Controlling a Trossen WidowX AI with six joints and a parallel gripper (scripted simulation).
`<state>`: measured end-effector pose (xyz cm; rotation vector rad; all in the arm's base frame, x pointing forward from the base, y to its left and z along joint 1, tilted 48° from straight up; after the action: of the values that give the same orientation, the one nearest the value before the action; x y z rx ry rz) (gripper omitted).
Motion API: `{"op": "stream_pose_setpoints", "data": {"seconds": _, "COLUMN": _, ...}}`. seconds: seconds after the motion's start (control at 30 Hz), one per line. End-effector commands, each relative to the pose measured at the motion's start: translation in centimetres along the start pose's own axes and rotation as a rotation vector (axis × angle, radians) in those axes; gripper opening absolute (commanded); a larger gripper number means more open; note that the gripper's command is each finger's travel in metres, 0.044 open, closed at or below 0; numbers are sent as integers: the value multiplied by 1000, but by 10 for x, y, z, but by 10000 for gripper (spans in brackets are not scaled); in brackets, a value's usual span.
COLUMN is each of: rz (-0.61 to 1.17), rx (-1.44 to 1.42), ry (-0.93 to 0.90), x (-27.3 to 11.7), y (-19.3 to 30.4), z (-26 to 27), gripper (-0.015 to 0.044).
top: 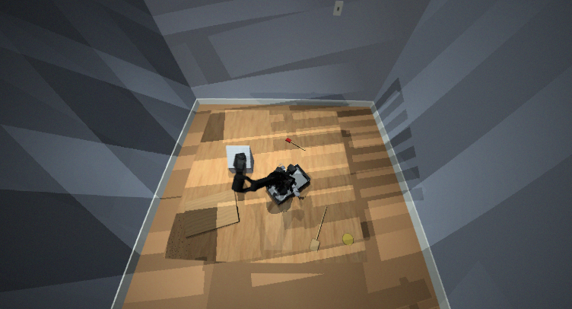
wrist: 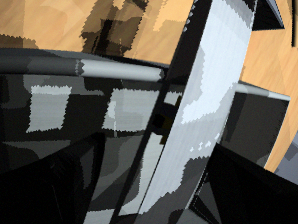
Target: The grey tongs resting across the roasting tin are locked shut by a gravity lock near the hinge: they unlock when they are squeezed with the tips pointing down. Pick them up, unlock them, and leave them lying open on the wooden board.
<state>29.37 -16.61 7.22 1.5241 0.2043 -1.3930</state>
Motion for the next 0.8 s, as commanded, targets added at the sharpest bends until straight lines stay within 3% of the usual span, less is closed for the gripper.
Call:
{"op": "stream_pose_setpoints", "data": {"seconds": 0.0, "rz": -3, "rx": -4, "ry": 2, "x": 4, "y": -1, "z": 1, "gripper": 260}}
{"op": "stream_pose_setpoints", "data": {"seconds": 0.13, "rz": -1, "rx": 0, "ry": 0, "x": 1, "y": 0, "z": 0, "gripper": 155}}
{"op": "stream_pose_setpoints", "data": {"seconds": 0.67, "rz": -1, "rx": 0, "ry": 0, "x": 1, "y": 0, "z": 0, "gripper": 48}}
{"op": "stream_pose_setpoints", "data": {"seconds": 0.77, "rz": -1, "rx": 0, "ry": 0, "x": 1, "y": 0, "z": 0, "gripper": -30}}
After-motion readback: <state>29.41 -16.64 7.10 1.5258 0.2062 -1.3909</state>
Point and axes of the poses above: the point midway between the two fingers, 35 mm back from their tips, its own x axis out along the fingers, its own z axis across the jaws, y = z × x, the point moved 7 cm from there along -x, back along the fingers, and after that the axes turned 11 degrees about -x, right-handed, at the moved point
